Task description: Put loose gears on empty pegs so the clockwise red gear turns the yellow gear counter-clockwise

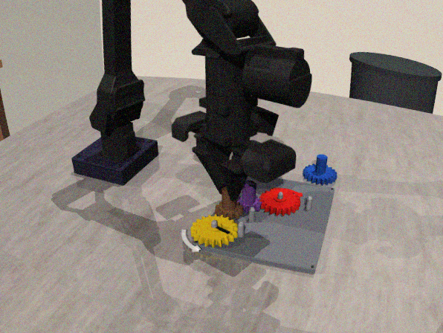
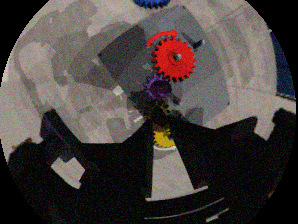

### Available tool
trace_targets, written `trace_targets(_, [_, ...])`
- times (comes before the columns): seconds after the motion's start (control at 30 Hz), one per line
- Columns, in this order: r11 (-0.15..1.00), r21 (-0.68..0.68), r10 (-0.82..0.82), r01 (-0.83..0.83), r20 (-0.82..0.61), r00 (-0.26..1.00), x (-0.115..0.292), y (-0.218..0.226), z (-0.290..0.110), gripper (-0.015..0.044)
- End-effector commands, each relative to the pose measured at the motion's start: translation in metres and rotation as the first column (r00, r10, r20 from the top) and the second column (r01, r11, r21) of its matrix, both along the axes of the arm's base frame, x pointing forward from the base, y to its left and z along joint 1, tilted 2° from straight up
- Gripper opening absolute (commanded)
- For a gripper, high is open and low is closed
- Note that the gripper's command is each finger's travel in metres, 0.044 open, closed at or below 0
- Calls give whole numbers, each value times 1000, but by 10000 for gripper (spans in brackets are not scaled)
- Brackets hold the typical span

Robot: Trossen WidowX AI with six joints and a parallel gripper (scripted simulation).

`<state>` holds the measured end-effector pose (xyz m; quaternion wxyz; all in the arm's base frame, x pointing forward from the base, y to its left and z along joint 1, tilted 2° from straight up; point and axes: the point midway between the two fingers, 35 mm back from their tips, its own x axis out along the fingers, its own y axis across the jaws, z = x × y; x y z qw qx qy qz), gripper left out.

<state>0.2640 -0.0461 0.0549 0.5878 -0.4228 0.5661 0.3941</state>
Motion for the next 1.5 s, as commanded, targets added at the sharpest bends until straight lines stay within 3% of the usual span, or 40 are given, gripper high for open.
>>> trace_targets(0.0, [1000,1,-14,14,0,1000,0,0,-1,0])
trace_targets(0.53, [914,22,-406,406,2,914,-1,0,-3,0])
trace_targets(0.73, [942,18,-334,334,2,942,0,0,-1,140])
trace_targets(1.2, [974,12,-226,226,2,974,-2,1,46,140])
trace_targets(1.23, [971,12,-239,239,-6,971,-3,1,40,166])
trace_targets(1.37, [971,12,-239,239,-6,971,-9,3,84,271])
trace_targets(1.47, [971,12,-239,239,-6,971,-10,3,87,350])
